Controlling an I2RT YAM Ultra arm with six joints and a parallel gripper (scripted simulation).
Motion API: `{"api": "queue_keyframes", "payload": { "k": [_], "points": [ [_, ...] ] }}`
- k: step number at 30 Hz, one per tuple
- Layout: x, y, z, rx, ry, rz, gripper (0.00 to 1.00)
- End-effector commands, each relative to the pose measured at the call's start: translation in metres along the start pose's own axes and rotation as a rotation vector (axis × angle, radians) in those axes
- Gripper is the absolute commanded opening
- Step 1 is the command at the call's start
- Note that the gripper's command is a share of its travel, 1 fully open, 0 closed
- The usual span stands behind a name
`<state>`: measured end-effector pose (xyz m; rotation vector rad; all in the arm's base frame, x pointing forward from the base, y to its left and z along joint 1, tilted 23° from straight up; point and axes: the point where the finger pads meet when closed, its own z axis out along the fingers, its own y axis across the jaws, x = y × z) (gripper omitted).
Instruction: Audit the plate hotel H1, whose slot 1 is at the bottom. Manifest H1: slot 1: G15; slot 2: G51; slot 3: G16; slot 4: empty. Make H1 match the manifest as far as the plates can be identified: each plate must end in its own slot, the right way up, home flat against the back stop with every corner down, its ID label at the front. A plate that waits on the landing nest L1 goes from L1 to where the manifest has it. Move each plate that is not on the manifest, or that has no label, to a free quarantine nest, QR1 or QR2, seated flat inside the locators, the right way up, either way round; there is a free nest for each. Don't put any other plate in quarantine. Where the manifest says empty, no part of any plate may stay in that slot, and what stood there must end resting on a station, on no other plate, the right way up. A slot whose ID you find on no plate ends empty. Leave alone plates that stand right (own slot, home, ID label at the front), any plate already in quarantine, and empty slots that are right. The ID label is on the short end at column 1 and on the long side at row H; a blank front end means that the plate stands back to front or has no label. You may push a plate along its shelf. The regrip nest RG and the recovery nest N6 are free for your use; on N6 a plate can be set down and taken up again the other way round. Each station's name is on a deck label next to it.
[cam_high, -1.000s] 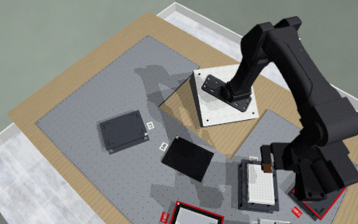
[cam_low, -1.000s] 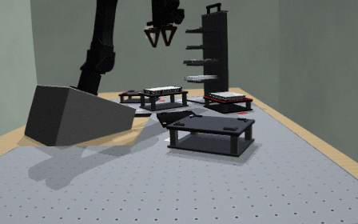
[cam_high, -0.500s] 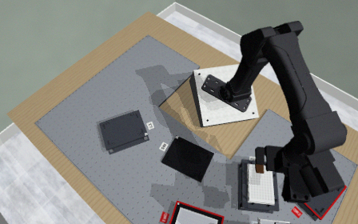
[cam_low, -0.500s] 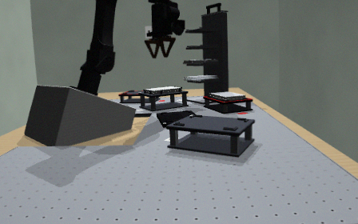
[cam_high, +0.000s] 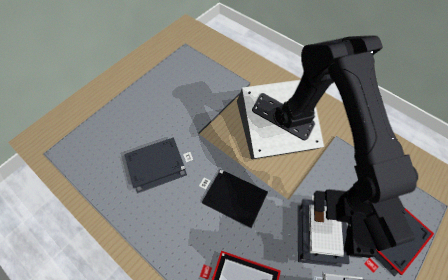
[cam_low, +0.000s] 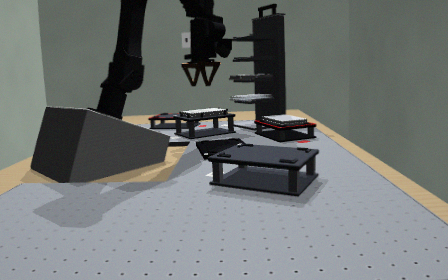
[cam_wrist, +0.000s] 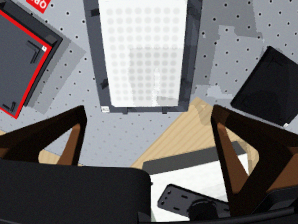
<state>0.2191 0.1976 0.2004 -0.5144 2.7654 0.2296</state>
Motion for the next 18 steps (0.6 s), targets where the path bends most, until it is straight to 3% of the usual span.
{"api": "queue_keyframes", "payload": {
  "k": [1,8,18],
  "points": [
    [-0.011,0.004,0.004,-0.020,-0.050,0.001,1.00],
    [-0.012,0.005,0.018,-0.020,-0.050,0.001,1.00],
    [-0.012,0.005,0.018,-0.020,-0.049,0.001,1.00]
  ]
}}
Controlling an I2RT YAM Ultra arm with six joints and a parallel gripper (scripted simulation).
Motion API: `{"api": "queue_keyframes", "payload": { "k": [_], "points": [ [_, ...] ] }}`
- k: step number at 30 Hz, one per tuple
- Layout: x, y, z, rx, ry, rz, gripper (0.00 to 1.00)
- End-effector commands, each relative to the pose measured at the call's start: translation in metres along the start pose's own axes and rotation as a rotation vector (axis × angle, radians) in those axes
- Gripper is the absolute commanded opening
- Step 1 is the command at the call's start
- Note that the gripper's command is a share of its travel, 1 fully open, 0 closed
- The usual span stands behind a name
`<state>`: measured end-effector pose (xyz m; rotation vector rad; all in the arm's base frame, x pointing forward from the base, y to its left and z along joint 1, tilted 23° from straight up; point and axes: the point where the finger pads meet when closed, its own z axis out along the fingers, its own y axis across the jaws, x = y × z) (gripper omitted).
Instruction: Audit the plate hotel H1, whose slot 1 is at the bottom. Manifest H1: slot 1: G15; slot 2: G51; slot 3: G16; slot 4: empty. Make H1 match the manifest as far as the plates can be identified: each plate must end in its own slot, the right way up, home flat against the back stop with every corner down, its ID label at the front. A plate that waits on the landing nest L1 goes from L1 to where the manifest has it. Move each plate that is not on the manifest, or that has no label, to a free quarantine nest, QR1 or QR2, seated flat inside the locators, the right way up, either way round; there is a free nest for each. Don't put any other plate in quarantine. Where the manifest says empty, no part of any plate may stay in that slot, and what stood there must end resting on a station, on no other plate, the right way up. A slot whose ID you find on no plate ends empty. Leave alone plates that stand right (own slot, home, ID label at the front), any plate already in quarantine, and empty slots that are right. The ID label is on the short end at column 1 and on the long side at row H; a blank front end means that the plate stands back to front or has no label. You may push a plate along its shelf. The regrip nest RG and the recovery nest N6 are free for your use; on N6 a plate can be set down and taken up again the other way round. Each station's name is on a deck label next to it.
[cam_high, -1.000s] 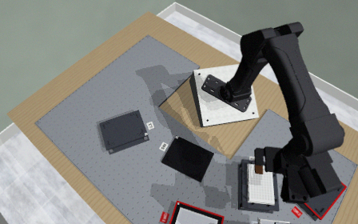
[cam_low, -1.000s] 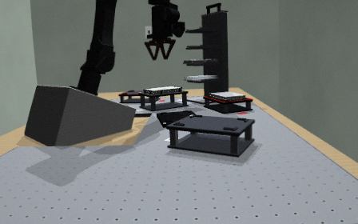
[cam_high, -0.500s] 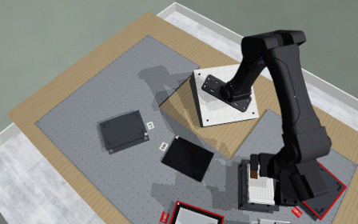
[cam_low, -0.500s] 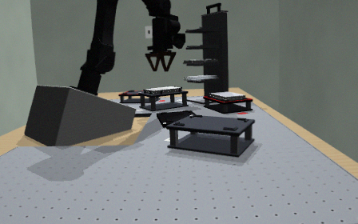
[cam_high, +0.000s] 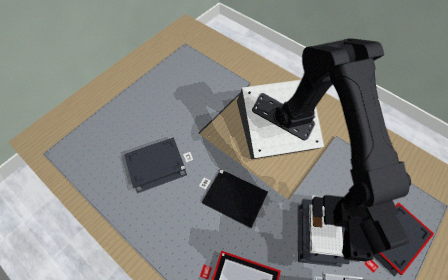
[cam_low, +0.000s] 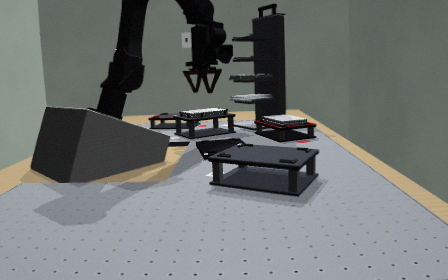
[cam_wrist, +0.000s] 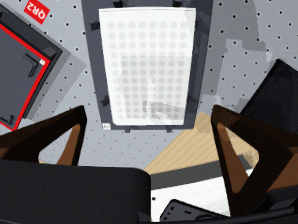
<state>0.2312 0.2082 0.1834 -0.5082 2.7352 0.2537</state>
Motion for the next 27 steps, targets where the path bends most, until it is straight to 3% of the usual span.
{"api": "queue_keyframes", "payload": {
  "k": [1,22,27],
  "points": [
    [-0.0035,0.0012,-0.0031,-0.007,-0.018,0.000,1.00],
    [-0.0035,0.0012,-0.0031,-0.007,-0.018,0.000,1.00],
    [-0.0036,0.0012,0.0036,-0.007,-0.018,0.000,1.00]
  ]
}}
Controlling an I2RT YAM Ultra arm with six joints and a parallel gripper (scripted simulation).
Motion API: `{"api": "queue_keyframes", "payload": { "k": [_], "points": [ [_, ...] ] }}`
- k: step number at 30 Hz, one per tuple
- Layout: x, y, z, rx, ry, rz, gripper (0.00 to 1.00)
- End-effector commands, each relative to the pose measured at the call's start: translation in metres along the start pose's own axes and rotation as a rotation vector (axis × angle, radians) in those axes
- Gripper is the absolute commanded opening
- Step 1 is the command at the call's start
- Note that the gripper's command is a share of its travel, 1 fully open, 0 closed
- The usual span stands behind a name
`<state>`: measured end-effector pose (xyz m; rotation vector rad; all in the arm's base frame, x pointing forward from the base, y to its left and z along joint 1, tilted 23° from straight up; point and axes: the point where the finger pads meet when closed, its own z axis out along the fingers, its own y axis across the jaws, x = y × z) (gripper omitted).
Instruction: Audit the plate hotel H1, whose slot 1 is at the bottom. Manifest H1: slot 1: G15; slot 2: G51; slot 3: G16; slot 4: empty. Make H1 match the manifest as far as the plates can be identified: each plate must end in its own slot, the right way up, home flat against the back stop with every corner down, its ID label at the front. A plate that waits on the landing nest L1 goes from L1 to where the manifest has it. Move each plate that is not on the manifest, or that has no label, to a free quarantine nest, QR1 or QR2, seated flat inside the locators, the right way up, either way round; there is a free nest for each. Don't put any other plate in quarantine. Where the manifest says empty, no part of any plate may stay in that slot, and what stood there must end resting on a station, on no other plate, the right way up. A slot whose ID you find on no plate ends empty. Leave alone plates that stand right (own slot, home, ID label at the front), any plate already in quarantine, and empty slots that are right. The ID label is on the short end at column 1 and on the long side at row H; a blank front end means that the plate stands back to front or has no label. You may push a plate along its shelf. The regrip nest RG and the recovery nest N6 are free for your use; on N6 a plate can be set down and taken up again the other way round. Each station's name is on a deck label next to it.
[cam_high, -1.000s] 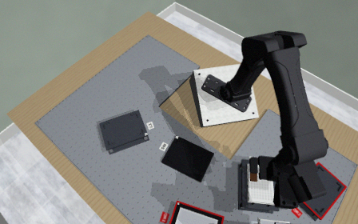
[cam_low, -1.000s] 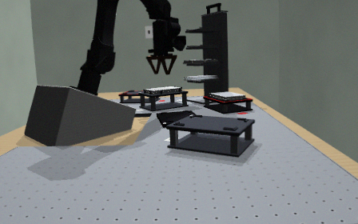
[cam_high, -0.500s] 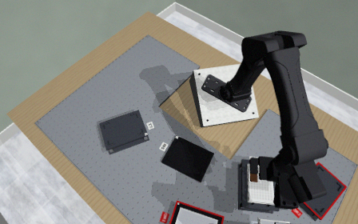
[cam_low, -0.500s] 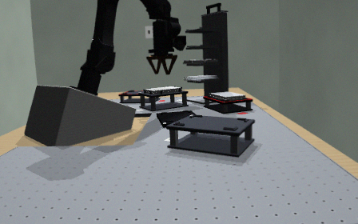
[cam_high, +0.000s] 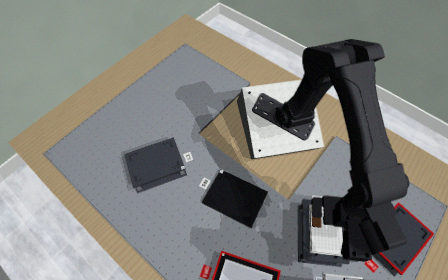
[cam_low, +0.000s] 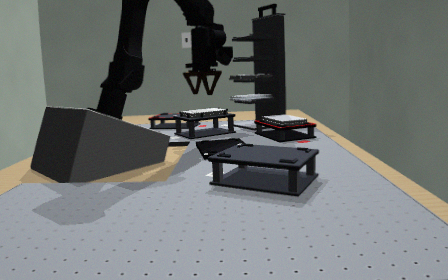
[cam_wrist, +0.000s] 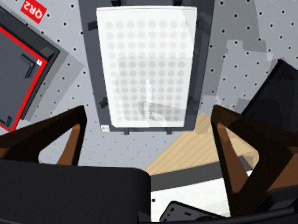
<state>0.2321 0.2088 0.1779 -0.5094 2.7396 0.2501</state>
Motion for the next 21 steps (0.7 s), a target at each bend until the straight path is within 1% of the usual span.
{"api": "queue_keyframes", "payload": {
  "k": [1,21],
  "points": [
    [-0.005,0.002,-0.001,-0.009,-0.022,0.001,1.00],
    [-0.005,0.002,0.023,-0.009,-0.022,0.001,1.00]
  ]
}}
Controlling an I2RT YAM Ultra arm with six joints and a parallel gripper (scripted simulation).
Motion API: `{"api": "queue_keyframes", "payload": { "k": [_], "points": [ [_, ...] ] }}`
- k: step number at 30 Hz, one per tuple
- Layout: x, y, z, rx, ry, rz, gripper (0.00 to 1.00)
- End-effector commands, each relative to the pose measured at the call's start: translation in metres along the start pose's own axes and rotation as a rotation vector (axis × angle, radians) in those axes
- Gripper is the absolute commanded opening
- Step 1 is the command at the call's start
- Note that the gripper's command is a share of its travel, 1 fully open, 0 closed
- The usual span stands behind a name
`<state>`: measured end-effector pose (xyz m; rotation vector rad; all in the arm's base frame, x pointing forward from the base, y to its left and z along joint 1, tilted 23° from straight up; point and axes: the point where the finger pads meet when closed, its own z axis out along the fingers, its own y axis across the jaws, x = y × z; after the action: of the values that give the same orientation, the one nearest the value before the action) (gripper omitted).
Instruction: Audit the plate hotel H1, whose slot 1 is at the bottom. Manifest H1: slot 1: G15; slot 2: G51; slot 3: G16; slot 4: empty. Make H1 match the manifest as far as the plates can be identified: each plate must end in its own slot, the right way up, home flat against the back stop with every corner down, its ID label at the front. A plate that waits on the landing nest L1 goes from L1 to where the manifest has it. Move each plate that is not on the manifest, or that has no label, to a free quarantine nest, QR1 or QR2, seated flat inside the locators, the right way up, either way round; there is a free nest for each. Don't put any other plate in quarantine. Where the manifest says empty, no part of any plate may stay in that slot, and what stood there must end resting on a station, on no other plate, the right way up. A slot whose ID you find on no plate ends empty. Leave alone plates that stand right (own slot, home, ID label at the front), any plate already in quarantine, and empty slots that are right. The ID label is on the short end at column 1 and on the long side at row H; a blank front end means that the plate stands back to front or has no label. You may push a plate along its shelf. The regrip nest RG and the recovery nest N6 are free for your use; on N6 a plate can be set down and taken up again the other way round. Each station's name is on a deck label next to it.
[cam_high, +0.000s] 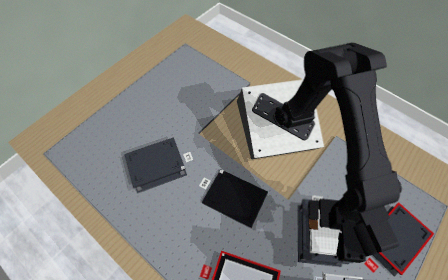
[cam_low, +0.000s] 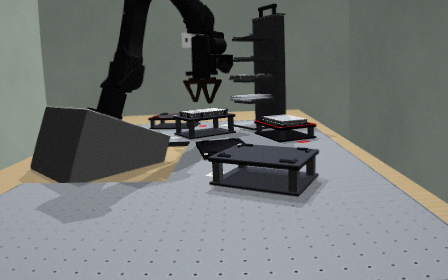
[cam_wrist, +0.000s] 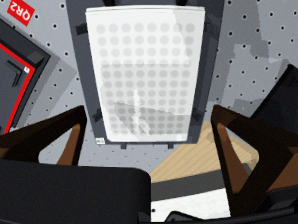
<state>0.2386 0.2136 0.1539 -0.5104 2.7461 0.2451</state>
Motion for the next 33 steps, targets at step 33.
{"api": "queue_keyframes", "payload": {
  "k": [33],
  "points": [
    [-0.008,0.003,0.036,-0.011,-0.029,0.001,1.00]
  ]
}}
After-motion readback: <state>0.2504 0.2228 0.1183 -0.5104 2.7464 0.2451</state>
